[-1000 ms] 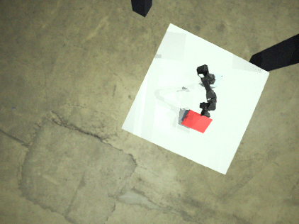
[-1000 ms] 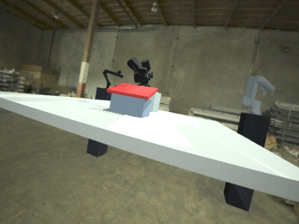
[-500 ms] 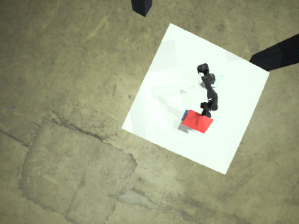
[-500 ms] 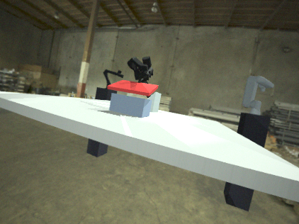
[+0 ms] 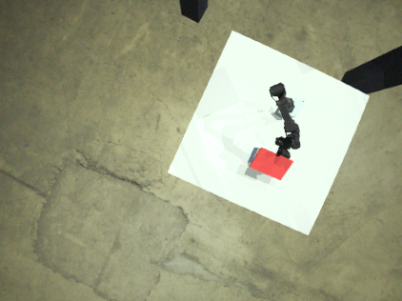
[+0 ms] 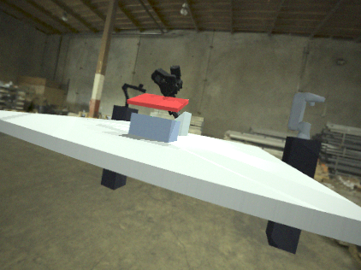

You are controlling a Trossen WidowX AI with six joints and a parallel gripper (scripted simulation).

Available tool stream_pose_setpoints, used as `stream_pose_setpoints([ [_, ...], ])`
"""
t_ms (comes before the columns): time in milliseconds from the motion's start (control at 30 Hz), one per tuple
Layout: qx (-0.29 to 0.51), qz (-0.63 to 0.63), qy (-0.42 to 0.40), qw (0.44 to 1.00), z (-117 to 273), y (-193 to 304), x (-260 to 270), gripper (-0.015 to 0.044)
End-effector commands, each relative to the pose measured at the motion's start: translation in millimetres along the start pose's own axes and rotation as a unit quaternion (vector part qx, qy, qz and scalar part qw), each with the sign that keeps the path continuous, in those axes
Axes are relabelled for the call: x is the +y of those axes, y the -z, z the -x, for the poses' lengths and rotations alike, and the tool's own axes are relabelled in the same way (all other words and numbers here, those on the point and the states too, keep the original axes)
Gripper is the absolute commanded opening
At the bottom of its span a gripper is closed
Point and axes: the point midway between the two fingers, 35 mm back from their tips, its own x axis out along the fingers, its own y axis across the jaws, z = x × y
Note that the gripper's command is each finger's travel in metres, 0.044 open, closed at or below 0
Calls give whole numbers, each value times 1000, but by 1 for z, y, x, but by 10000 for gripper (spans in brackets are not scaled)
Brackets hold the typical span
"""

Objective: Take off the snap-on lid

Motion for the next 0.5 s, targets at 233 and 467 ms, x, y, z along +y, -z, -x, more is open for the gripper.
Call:
stream_pose_setpoints([
  [233, -1, -8, -8, 1000, 12, -2, 17, 0],
  [467, -1, -8, -8, 1000, 18, -2, 24, 0],
])
